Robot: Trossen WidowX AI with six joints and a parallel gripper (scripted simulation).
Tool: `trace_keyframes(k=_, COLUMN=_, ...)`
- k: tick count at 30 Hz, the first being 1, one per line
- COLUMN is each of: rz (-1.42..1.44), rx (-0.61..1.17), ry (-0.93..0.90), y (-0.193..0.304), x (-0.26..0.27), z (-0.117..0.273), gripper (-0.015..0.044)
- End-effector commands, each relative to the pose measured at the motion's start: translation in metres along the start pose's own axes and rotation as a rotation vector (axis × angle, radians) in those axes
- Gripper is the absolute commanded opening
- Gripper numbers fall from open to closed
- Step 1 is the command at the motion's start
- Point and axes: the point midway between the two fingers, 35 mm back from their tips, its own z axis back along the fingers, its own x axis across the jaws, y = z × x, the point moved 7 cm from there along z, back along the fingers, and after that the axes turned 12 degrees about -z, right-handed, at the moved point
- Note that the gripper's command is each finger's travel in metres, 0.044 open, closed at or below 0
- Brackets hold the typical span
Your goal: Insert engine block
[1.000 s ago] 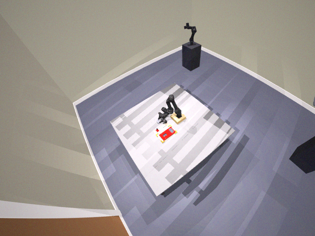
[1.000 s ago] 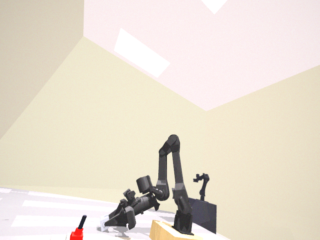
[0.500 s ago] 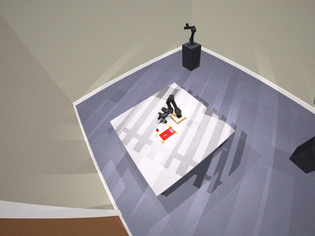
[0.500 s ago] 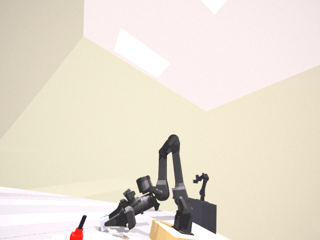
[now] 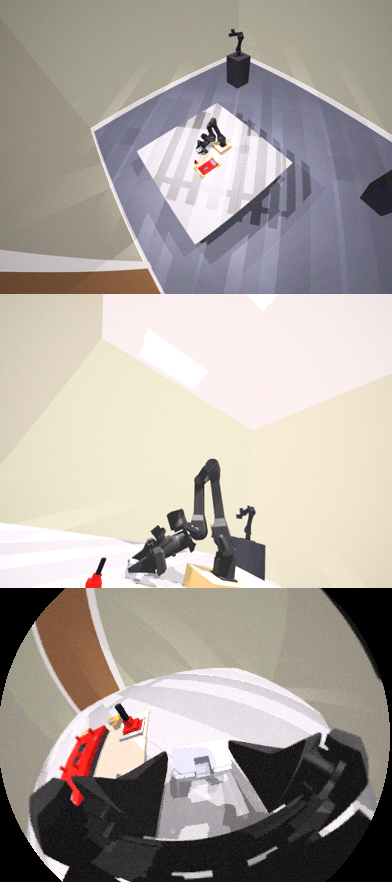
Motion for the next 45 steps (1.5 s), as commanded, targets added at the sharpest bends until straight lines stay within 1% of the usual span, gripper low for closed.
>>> trace_keyframes(k=1, rz=-0.001, rx=0.002, ry=0.0, y=0.0, x=0.0, z=0.0, gripper=0.044)
trace_keyframes(k=9, rz=-0.002, rx=0.005, ry=0.001, y=-0.001, x=0.0, z=0.003, gripper=0.044)
trace_keyframes(k=21, rz=-0.005, rx=0.013, ry=0.003, y=-0.012, x=0.002, z=0.043, gripper=0.044)
trace_keyframes(k=37, rz=-0.006, rx=0.014, ry=0.008, y=-0.015, x=-0.001, z=0.039, gripper=0.044)
trace_keyframes(k=45, rz=-0.074, rx=0.228, ry=0.032, y=-0.033, x=-0.009, z=0.014, gripper=0.044)
